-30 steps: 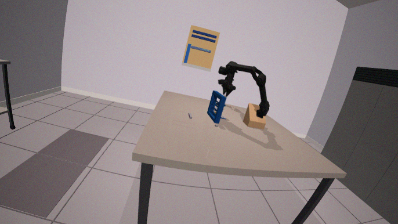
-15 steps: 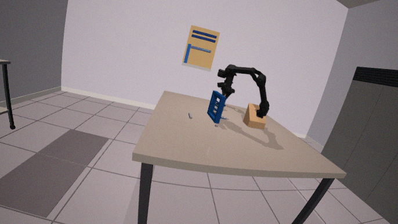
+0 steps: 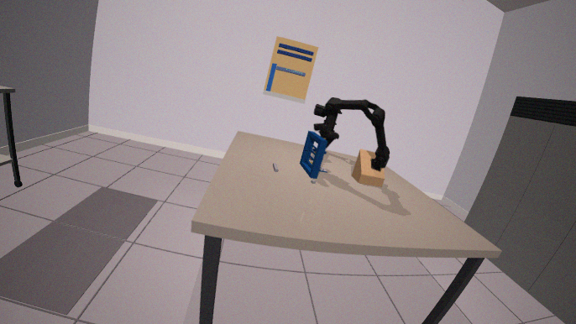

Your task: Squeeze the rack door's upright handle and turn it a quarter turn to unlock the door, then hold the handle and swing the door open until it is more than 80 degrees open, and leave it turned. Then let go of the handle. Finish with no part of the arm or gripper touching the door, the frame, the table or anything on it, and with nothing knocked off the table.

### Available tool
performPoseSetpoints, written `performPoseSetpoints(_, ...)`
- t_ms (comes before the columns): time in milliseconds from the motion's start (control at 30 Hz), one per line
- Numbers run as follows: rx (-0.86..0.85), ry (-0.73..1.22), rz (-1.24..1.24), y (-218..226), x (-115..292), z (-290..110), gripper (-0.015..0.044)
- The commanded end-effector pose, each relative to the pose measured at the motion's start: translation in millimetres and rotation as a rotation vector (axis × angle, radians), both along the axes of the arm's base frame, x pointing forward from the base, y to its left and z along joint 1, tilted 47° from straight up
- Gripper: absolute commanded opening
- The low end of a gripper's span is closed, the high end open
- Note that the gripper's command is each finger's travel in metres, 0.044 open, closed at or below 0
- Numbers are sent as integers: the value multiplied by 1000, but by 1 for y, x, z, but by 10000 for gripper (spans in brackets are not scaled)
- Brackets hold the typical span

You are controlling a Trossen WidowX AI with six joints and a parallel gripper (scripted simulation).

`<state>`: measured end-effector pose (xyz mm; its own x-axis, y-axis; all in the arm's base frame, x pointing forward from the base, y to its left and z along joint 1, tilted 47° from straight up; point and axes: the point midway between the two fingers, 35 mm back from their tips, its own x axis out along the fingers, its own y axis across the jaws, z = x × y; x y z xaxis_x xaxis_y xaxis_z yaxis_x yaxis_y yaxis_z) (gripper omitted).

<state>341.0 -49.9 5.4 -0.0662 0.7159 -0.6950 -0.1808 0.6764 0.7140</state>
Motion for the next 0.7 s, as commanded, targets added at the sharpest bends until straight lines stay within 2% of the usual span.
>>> performPoseSetpoints(0, 4, 4, -7, 2, -1, -1, 244)
performPoseSetpoints(167, 4, 4, -7, 2, -1, -1, 113)
performPoseSetpoints(667, 4, 4, -7, 2, -1, -1, 25)
